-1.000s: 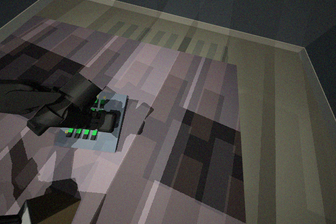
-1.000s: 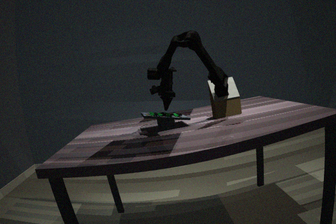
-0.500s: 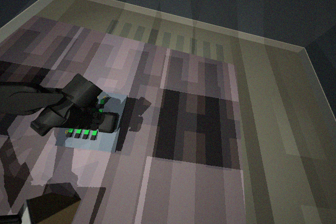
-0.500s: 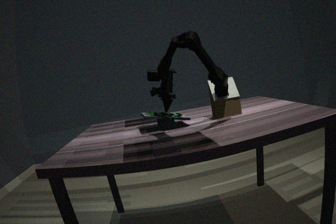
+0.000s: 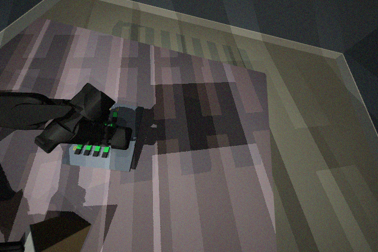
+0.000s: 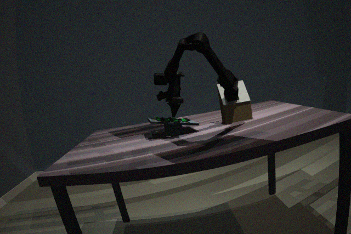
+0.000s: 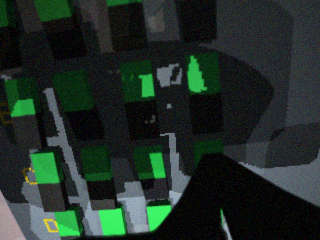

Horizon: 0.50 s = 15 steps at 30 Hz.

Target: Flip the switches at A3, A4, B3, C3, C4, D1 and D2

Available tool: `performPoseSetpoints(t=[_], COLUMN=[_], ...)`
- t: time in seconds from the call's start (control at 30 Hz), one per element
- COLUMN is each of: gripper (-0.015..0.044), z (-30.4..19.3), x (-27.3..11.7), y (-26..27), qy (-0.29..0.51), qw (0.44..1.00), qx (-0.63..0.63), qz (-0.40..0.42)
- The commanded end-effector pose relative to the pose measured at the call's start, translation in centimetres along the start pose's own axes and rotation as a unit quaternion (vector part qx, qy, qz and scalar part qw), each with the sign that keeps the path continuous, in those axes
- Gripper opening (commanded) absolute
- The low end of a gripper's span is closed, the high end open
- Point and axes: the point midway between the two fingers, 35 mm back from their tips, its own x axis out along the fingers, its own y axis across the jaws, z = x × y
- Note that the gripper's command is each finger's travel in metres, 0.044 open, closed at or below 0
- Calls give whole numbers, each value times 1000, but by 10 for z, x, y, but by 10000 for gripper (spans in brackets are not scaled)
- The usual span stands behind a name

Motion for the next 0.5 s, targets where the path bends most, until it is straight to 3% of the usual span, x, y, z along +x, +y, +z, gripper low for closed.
performPoseSetpoints(t=[0.0,0.47], gripper=[0,0], z=[0,0], x=[1,3], y=[1,1], qy=[-1,-1], qw=[1000,1000], qx=[1,1], qz=[3,3])
